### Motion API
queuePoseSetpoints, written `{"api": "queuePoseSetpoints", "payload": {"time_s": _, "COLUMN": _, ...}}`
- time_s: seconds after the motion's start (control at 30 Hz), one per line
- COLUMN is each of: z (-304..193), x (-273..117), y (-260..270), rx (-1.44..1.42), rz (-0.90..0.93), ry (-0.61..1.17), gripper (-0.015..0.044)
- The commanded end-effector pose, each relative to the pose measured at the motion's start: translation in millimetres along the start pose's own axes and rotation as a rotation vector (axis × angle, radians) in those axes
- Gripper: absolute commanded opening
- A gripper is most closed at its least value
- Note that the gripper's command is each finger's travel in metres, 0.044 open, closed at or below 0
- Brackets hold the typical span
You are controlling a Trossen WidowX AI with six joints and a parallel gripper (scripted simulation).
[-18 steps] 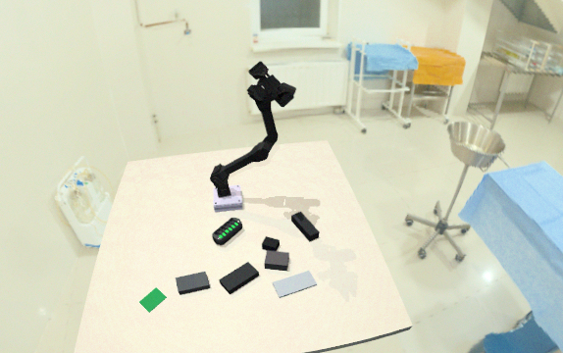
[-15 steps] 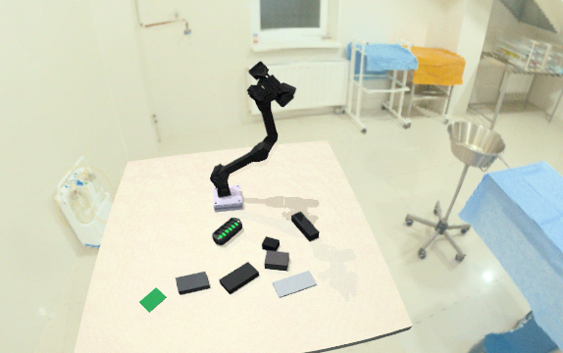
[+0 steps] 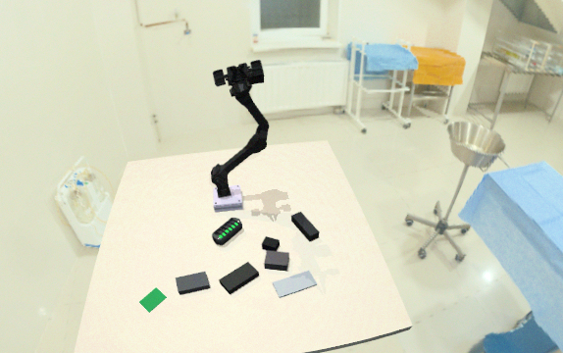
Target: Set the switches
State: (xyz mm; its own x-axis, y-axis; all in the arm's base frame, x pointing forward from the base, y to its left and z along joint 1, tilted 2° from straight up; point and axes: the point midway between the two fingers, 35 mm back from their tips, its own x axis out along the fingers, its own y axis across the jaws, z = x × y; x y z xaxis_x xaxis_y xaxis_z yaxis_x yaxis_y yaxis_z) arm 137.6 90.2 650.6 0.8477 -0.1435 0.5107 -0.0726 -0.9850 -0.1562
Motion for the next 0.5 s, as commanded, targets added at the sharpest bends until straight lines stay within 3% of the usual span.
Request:
{"api": "queuePoseSetpoints", "payload": {"time_s": 0.0, "z": -8.9, "x": -5.8, "y": 60.5, "rx": 0.414, "rz": 0.039, "ry": 0.043, "gripper": 0.0}}
{"api": "queuePoseSetpoints", "payload": {"time_s": 0.23, "z": 15.2, "x": -7.7, "y": 156.4, "rx": 1.106, "rz": 0.134, "ry": 0.084, "gripper": 0.0}}
{"api": "queuePoseSetpoints", "payload": {"time_s": 0.47, "z": 86.3, "x": -4.7, "y": 235.5, "rx": 1.752, "rz": 0.323, "ry": 0.108, "gripper": 0.0}}
